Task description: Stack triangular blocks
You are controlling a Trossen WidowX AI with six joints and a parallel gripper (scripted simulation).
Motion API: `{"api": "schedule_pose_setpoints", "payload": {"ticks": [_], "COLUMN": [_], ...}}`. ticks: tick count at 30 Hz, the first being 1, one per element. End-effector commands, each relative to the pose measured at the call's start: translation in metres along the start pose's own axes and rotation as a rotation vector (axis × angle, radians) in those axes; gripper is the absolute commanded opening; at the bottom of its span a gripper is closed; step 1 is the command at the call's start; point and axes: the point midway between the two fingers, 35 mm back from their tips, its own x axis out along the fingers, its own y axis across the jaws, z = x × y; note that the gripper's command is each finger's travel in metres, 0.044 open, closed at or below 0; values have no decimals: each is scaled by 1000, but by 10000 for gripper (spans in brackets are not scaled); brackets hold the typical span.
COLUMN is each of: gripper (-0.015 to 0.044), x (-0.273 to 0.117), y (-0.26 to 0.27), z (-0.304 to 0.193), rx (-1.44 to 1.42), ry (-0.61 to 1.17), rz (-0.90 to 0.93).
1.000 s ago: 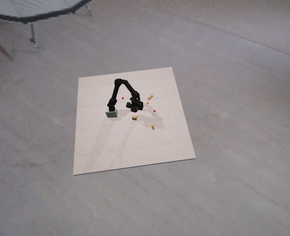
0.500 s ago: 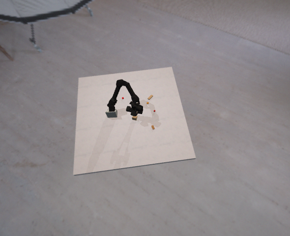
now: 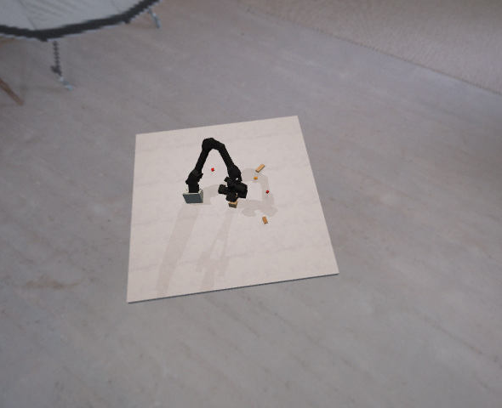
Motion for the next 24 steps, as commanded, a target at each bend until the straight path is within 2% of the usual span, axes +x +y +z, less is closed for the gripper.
{"api": "schedule_pose_setpoints", "payload": {"ticks": [1,24], "gripper": [0,0], "x": [2,16], "y": [0,1], "z": [1,6], "rx": [0,0], "ry": [3,3], "rz": [2,2]}}
